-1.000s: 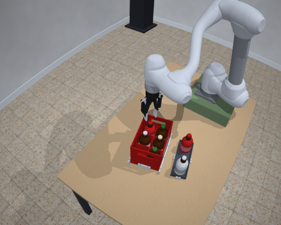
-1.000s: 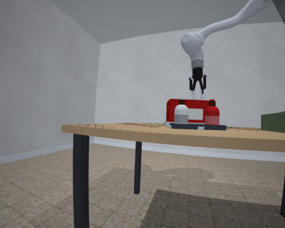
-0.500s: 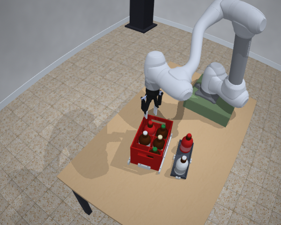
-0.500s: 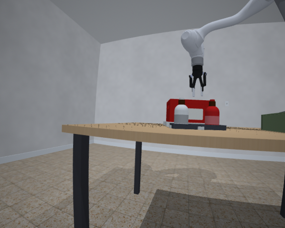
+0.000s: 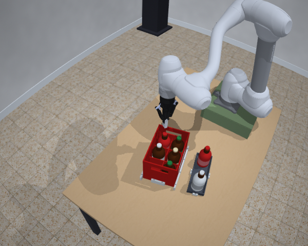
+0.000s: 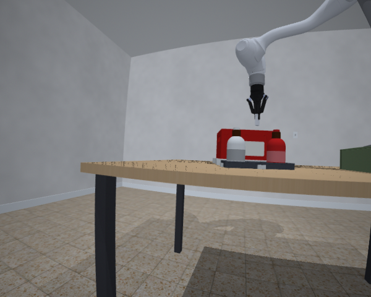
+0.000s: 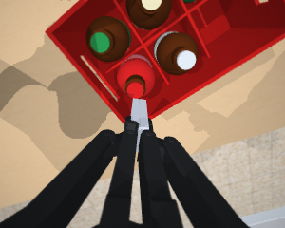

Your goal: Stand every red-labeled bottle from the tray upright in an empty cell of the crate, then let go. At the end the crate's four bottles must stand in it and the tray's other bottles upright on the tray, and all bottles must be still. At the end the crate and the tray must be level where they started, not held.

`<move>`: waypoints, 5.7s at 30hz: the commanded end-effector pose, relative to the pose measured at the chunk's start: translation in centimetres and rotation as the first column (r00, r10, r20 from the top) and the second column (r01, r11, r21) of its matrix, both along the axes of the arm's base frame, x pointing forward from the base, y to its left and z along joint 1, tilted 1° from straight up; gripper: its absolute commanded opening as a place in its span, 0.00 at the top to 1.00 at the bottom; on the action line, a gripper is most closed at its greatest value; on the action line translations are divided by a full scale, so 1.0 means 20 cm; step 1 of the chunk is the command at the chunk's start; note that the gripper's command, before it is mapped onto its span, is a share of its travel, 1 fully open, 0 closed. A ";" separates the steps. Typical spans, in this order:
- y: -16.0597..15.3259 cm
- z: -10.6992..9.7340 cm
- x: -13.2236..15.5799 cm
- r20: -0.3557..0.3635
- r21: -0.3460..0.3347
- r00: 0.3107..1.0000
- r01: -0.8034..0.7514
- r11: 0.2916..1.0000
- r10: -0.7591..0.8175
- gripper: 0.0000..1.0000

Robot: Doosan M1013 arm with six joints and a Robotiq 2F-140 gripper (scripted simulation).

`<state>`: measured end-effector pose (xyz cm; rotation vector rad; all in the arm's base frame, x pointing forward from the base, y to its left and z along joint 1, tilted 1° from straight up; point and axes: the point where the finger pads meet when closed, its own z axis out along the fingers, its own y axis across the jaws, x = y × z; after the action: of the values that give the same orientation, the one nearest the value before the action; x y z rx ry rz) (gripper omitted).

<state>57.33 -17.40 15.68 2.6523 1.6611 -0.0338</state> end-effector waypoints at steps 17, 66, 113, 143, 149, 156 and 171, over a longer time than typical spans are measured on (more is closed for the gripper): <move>0.00 0.00 0.00 0.000 0.000 1.000 0.000 1.000 0.000 1.00; 1.25 -0.02 -0.35 0.000 0.000 1.000 0.000 1.000 0.000 0.62; 1.24 -0.16 -0.35 0.000 0.000 1.000 0.000 1.000 0.000 0.62; 1.24 -0.26 -0.35 0.000 0.000 1.000 0.000 1.000 0.000 0.62; 1.24 -0.26 -0.35 0.000 0.000 1.000 0.000 1.000 0.000 0.62; 1.24 -0.26 -0.35 0.000 0.000 1.000 0.000 1.000 0.000 0.62; 1.24 -0.26 -0.35 0.000 0.000 1.000 0.000 1.000 0.000 0.62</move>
<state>50.34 7.45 10.53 2.6522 1.6611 -0.0337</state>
